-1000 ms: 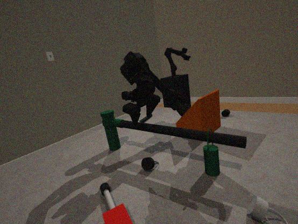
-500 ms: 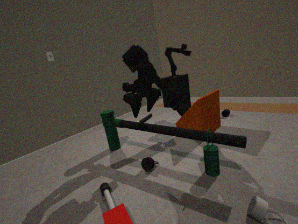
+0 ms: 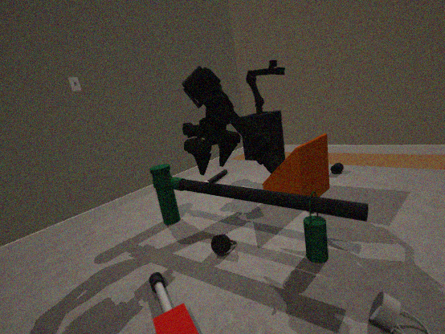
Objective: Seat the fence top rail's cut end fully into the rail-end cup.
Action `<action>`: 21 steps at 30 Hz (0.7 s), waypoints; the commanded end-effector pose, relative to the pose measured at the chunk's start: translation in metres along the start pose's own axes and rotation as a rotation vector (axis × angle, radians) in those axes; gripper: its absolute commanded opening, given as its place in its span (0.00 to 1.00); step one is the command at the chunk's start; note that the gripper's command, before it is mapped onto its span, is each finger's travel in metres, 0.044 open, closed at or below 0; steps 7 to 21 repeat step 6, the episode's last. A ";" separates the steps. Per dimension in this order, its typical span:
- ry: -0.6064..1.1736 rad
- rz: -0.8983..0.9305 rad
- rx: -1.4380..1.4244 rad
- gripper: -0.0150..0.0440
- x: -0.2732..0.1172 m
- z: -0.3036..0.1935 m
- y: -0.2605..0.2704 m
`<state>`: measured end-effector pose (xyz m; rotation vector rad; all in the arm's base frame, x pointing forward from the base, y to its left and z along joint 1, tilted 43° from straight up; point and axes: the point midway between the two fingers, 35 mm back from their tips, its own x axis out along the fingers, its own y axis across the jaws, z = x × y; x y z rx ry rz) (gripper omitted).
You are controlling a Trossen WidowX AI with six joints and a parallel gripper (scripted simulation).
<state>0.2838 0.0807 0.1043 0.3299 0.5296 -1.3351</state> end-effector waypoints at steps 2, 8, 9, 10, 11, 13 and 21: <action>0.004 -0.002 -0.003 1.00 -0.001 0.000 0.000; 0.004 -0.002 -0.003 1.00 -0.001 0.000 0.000; 0.004 -0.002 -0.003 1.00 -0.001 0.000 0.000; 0.004 -0.002 -0.003 1.00 -0.001 0.000 0.000; 0.004 -0.002 -0.003 1.00 -0.001 0.000 0.000; 0.004 -0.002 -0.003 1.00 -0.001 0.000 0.000; 0.004 -0.002 -0.003 1.00 -0.001 0.000 0.000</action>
